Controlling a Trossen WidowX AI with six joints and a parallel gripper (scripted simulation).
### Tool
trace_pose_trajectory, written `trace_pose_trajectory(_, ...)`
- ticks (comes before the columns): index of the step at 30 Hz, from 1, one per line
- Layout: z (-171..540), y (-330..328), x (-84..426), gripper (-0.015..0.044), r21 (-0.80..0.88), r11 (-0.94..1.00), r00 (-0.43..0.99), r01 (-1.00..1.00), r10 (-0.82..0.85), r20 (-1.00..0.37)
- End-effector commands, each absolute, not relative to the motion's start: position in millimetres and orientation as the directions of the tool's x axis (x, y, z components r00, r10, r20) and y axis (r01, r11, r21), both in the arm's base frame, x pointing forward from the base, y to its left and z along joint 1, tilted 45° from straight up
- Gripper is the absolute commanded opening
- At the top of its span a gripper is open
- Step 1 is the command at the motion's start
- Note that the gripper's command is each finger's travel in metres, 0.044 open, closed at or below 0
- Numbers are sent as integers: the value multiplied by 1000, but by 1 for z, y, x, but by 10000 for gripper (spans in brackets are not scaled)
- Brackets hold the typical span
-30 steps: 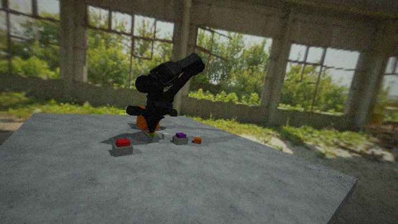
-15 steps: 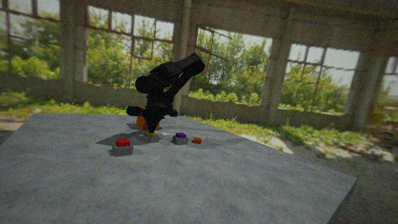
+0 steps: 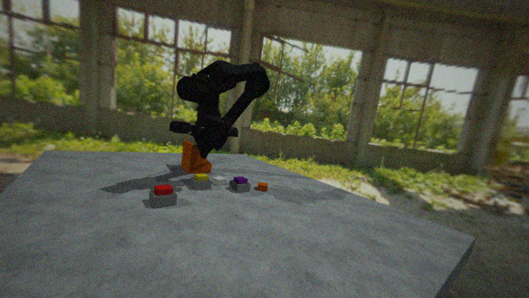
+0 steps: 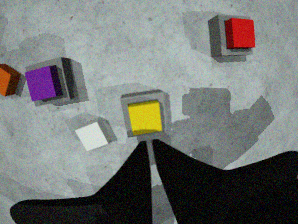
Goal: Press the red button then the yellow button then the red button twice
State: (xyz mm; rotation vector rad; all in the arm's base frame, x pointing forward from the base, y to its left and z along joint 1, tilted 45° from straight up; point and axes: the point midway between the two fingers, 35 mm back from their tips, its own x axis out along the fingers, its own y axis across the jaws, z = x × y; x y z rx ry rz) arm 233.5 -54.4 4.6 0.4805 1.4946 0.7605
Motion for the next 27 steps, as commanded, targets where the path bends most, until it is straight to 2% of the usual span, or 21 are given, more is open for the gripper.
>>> trace_pose_trajectory(1, 29, -80, 236, 20, 700, 696, -74, -161, 698, -712)
trace_pose_trajectory(6, 26, -83, 242, 20, 700, 697, -76, -155, 699, -712)
trace_pose_trajectory(19, -44, -149, 334, 20, 695, 701, -70, -162, 694, -716)
trace_pose_trajectory(27, -55, -146, 338, 20, 694, 701, -67, -167, 694, -717)
